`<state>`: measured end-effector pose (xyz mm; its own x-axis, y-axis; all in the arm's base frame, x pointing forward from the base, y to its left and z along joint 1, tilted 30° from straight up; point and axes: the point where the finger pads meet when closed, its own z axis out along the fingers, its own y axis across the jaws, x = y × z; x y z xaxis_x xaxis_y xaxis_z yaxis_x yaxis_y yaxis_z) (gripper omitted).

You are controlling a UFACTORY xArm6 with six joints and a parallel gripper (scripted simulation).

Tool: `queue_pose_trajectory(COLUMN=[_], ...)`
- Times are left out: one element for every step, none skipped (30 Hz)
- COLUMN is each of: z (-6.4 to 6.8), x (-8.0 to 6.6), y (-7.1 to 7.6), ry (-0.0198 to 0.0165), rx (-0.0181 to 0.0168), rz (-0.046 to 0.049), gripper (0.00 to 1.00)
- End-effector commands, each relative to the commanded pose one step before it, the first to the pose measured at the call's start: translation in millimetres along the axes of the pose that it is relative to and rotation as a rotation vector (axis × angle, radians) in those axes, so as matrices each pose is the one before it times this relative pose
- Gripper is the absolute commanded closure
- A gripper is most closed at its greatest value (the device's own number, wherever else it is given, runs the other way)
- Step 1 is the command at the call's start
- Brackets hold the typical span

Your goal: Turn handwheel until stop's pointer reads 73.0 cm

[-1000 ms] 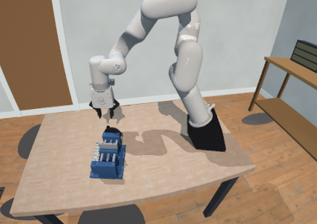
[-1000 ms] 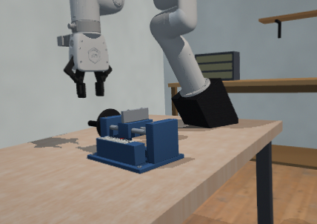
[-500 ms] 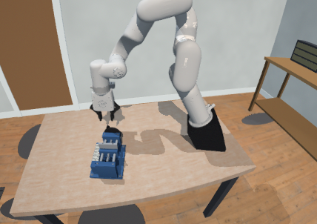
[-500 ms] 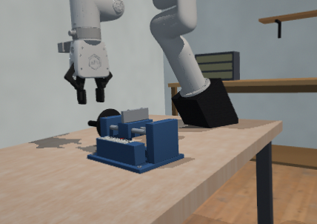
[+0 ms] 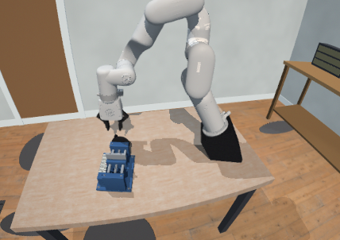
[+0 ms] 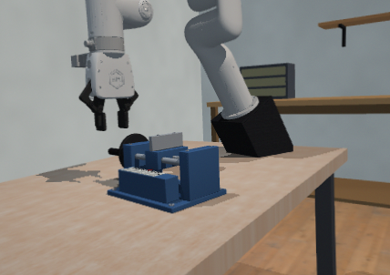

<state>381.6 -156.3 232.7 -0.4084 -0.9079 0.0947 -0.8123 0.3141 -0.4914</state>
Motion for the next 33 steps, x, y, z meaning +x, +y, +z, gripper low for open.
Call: queue_pose_trajectory(z=[2.87,1.97,2.28,2.59,2.87,3.13,3.34,3.49,3.59,3.65,3.66,3.63,3.56,0.0,0.0,3.45,3.29,3.11,2.9,2.64,2.39,2.09,1.81,1.5,1.21,0.93,0.66,0.43,0.23,0.09,0.0,0.0,0.01], x=[0.01,0.0,0.0,0.0,0.0,0.0,0.0,0.0,0.0,0.0,0.0,0.0,0.0,0.0,0.0,-0.01,0.01,0.0,-0.01,0.01,-0.01,0.01,-0.01,0.0,0.0,0.0,0.0,0.0,0.0,0.0,0.0,0.0,0.0], y=[-1.33,0.0,0.01,-0.01,0.0,0.01,-0.01,0.0,0.0,0.0,-0.01,0.0,0.0,0.0,0.0,0.01,-0.01,0.0,0.01,-0.01,0.01,-0.01,0.01,-0.01,0.0,0.0,0.0,0.0,0.0,0.0,0.0,0.0,0.0], ry=[-0.00016,0.00001,-0.00001,0.00001,0.0,-0.00001,0.00002,0.0,-0.00001,-0.00001,0.00002,0.00001,-0.00001,0.0,0.0,-0.00003,0.00003,0.00001,-0.00004,0.00004,-0.00003,0.00003,-0.00003,0.00002,0.00001,-0.00001,-0.00001,-0.00001,-0.00001,0.0,0.0,0.0,0.0], rx=[0.00325,0.0,0.0,0.0,0.0,0.0,0.0,0.0,0.0,0.0,0.0,0.0,0.0,0.0,0.0,0.0,0.0,0.0,-0.00001,0.00001,-0.00001,0.00001,-0.00001,0.0,0.0,0.0,0.0,0.0,0.0,0.0,0.0,0.0,0.0], rz=[0.00019,0.0,0.0,0.0,0.0,0.0,0.0,0.0,0.0,0.0,0.0,0.0,0.0,0.0,0.0,0.0,0.0,0.0,0.0,0.0,0.0,0.0,0.0,0.0,0.0,0.0,0.0,0.0,0.0,0.0,0.0,0.0,0.0], gripper=[0.43,0.43,0.43,0.43,0.43,0.43,0.43,0.43,0.43,0.43,0.43,0.43,0.43,0.43,0.43,0.43,0.43,0.43,0.43,0.43,0.43,0.43,0.43,0.43,0.43,0.43,0.43,0.43,0.43,0.43,0.43,0.43,0.43])
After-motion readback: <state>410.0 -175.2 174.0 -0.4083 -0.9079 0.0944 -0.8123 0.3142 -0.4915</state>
